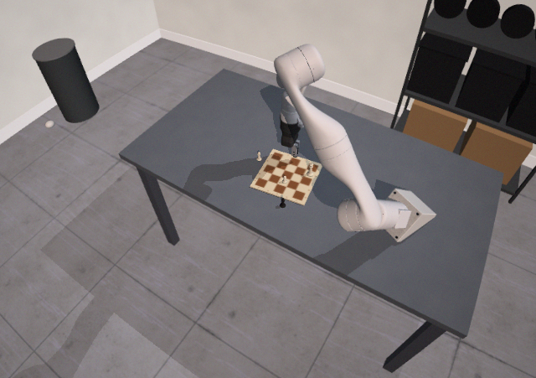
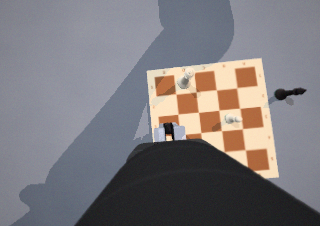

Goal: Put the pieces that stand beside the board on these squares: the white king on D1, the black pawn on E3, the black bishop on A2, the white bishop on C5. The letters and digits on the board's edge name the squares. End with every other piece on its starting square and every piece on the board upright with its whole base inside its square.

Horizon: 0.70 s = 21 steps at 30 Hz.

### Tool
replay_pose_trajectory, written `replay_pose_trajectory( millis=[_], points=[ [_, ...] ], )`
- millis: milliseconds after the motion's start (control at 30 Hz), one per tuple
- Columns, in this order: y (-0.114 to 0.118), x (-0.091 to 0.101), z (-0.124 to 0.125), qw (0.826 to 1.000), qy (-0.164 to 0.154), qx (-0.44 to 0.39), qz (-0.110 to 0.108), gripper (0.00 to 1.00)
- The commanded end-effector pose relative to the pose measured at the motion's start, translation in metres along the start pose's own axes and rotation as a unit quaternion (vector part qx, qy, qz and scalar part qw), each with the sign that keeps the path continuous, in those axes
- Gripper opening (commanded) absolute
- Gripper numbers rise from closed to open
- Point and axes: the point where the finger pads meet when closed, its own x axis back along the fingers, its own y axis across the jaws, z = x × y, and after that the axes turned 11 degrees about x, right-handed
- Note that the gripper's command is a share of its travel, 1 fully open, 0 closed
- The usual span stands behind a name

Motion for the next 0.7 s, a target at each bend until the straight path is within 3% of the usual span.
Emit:
replay_pose_trajectory(
  millis=[0,667],
  points=[
    [0.0033,-0.0185,-0.0016,1.0,-0.001,0.004,-0.006,0.0],
    [0.0033,-0.0285,-0.0015,1.0,-0.001,0.004,-0.006,0.0]
  ],
)
